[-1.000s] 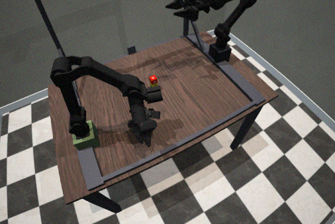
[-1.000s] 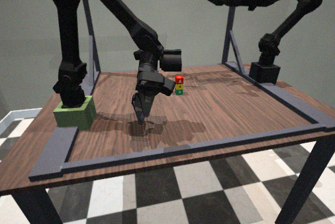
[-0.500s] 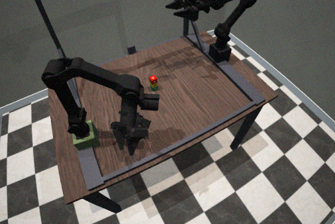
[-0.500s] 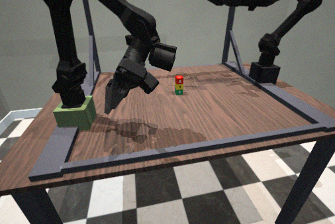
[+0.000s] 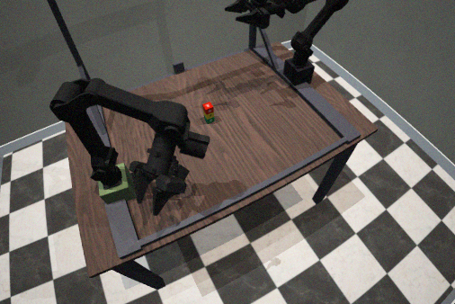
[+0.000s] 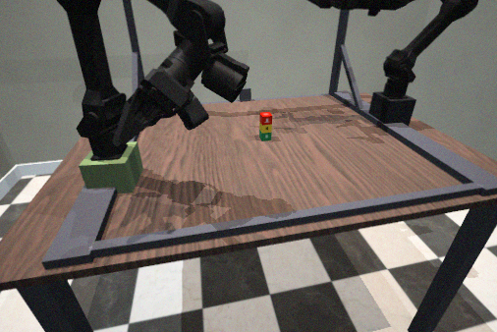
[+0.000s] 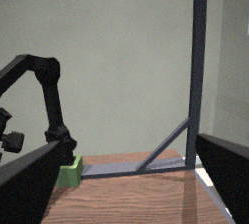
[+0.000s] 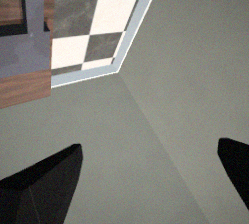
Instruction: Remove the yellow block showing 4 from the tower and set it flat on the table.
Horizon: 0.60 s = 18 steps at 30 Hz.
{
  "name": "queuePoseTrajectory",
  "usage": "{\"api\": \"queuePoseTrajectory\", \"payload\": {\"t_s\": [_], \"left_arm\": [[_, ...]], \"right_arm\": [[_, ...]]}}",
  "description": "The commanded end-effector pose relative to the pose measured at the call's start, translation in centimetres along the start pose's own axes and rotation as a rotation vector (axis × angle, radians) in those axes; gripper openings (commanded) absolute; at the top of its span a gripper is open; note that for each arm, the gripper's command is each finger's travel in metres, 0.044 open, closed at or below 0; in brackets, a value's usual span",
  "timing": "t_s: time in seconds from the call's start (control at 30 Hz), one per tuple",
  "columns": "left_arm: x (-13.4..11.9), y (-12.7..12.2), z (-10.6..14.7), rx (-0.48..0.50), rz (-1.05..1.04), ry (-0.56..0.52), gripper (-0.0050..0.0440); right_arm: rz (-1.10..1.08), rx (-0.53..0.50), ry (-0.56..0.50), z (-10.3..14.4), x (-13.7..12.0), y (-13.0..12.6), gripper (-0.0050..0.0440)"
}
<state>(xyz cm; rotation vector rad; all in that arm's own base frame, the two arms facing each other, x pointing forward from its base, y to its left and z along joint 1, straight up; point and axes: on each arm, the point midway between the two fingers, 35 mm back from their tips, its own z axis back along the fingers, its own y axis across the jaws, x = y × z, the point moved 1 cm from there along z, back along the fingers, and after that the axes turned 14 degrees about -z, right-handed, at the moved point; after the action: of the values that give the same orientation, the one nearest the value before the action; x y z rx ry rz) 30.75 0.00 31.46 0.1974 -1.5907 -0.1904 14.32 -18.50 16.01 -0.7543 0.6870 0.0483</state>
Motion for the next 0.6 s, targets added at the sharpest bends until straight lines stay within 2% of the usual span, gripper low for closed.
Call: {"api": "queuePoseTrajectory", "payload": {"t_s": [0.0, 0.13, 0.23, 0.3, 0.4, 0.57], "left_arm": [[0.8, 0.2, 0.1, 0.004, 0.002, -0.021, 0.04], [0.8, 0.2, 0.1, 0.004, 0.002, -0.021, 0.04], [0.8, 0.2, 0.1, 0.004, 0.002, -0.021, 0.04], [0.8, 0.2, 0.1, 0.004, 0.002, -0.021, 0.04], [0.8, 0.2, 0.1, 0.004, 0.002, -0.021, 0.04], [0.8, 0.2, 0.1, 0.004, 0.002, -0.021, 0.04]], "right_arm": [[-0.029, 0.011, -0.014, 0.7, 0.6, -0.2, 0.04], [-0.171, 0.05, -0.096, 2.8, 3.4, 0.3, 0.04], [-0.311, 0.118, -0.191, 5.8, 6.9, 1.4, 0.04], [-0.311, 0.118, -0.191, 5.8, 6.9, 1.4, 0.04], [-0.438, 0.202, -0.27, 9.1, 10.0, 3.0, 0.04], [-0.584, 0.31, -0.319, 12.4, 12.9, 5.0, 0.04]]}}
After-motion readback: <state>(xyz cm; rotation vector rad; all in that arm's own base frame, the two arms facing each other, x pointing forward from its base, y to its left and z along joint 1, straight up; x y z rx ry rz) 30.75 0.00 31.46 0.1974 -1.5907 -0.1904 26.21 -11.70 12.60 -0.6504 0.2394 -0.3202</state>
